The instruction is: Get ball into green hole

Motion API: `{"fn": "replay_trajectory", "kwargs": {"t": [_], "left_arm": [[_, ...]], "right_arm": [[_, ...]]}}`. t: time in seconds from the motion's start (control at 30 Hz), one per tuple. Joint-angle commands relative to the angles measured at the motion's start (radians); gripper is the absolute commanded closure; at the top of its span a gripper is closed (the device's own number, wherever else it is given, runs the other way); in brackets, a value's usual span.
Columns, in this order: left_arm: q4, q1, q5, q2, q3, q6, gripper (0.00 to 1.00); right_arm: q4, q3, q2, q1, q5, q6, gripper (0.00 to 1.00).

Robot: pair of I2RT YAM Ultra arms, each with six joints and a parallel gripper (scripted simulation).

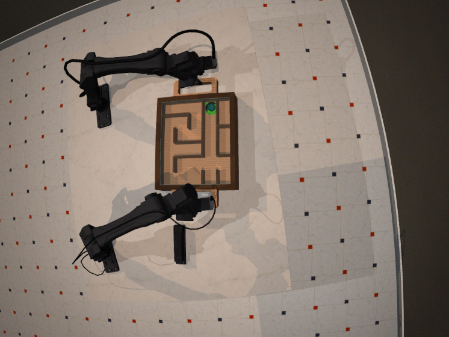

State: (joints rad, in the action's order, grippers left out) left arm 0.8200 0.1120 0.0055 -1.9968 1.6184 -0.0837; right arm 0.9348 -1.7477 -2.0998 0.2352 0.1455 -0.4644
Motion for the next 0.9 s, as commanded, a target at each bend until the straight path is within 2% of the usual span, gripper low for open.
{"fn": "replay_trajectory", "kwargs": {"t": [0.0,0.23,0.53,0.87], "left_arm": [[-0.019,0.002,-0.011,0.017,0.004,-0.01,0.61],[-0.019,0.001,-0.01,0.017,0.004,-0.009,0.61],[-0.011,0.0,-0.005,0.01,0.005,-0.005,0.61],[0.105,-0.006,-0.009,0.087,0.062,-0.01,0.61]], "right_arm": [[-0.084,-0.039,0.086,-0.017,0.028,-0.002,0.61],[-0.081,-0.025,0.0,-0.002,0.027,0.002,0.61],[-0.08,-0.024,0.034,-0.003,0.027,0.001,0.61],[-0.083,-0.031,0.04,-0.003,0.027,0.001,0.61]]}}
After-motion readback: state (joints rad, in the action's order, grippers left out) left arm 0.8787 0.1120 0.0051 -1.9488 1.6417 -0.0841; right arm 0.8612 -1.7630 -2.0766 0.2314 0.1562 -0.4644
